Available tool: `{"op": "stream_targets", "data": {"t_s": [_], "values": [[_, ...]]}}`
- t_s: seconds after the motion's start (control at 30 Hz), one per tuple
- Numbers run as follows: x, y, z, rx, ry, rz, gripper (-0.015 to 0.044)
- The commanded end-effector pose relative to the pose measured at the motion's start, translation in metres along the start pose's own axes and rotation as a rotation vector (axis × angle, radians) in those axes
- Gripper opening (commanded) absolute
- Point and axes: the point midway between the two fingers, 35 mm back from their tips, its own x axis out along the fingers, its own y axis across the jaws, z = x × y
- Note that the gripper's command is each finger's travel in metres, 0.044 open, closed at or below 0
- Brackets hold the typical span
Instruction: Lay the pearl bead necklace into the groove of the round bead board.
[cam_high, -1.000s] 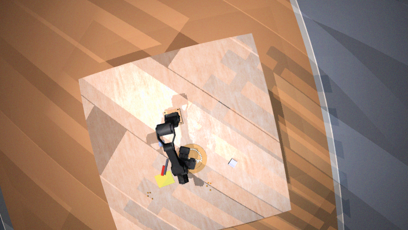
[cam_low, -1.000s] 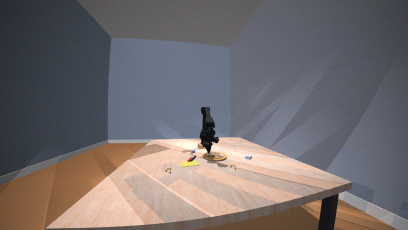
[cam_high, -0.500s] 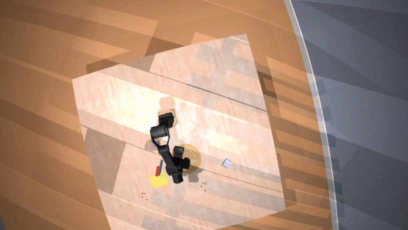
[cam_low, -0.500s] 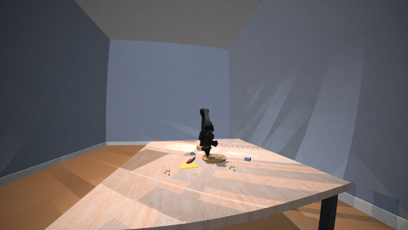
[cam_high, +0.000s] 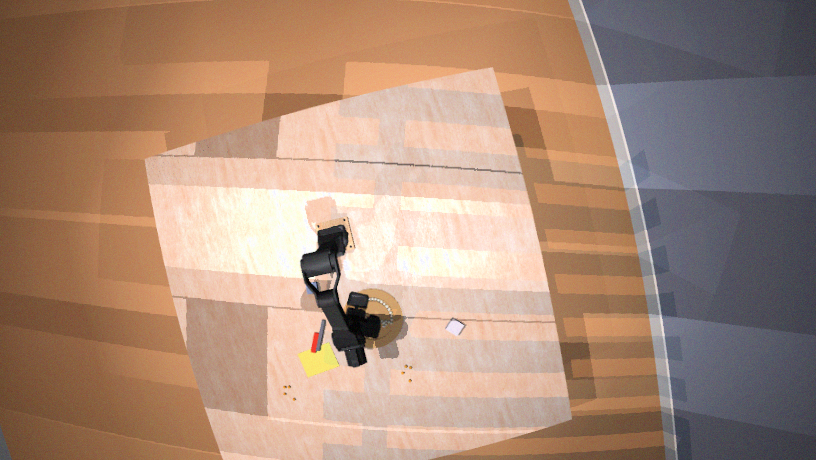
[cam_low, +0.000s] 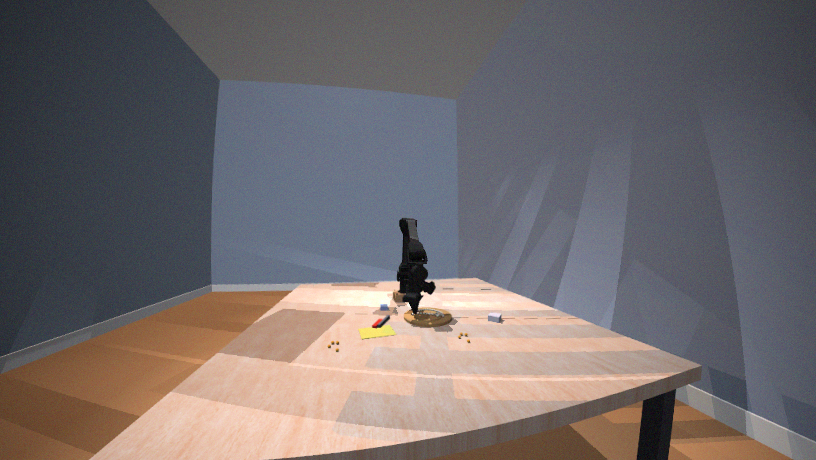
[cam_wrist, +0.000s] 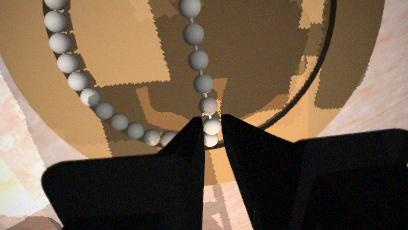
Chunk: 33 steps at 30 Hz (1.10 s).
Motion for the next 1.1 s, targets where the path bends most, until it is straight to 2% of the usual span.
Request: {"op": "stream_targets", "data": {"t_s": [0.0, 1.07], "values": [[0.000, 0.000, 0.000, 0.000, 0.000, 0.000, 0.0000], [0.000, -0.011, -0.012, -0.005, 0.005, -0.001, 0.0000]]}}
